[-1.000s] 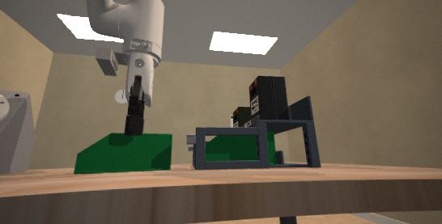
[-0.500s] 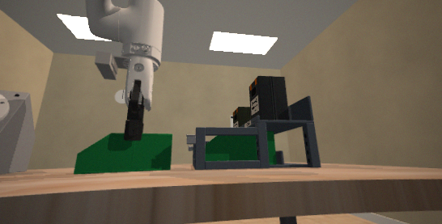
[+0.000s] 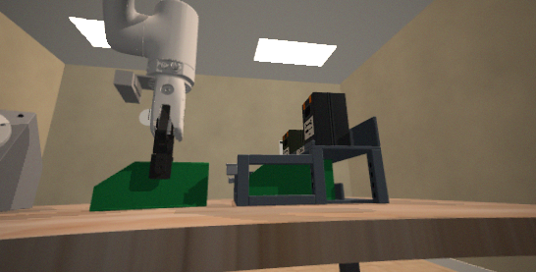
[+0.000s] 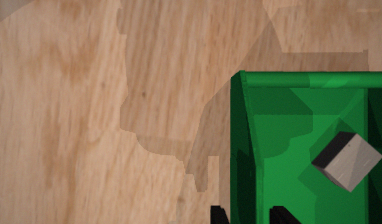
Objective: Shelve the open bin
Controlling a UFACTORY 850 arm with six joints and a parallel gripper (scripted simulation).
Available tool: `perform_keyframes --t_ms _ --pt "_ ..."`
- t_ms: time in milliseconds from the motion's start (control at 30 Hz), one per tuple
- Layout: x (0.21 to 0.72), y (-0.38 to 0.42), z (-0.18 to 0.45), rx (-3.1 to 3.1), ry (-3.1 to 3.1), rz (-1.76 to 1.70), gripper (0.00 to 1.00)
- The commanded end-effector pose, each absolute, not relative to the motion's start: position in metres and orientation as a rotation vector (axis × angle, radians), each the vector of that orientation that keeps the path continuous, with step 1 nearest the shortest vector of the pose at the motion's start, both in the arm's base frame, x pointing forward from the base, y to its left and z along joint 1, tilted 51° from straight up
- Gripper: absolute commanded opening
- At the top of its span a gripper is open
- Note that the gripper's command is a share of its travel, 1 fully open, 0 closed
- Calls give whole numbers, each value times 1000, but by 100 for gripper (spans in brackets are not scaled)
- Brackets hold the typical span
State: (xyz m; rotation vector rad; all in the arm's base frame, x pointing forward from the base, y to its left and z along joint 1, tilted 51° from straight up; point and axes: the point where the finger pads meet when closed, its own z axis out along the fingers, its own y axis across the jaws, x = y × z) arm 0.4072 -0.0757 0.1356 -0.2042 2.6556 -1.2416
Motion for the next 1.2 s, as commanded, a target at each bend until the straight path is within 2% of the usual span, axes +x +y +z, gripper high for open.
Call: perform_keyframes --t_ms 0,1167 --pt "408 -77 135 -204 2654 -1241 29" --pt "409 -80 132 -204 2654 -1241 29"
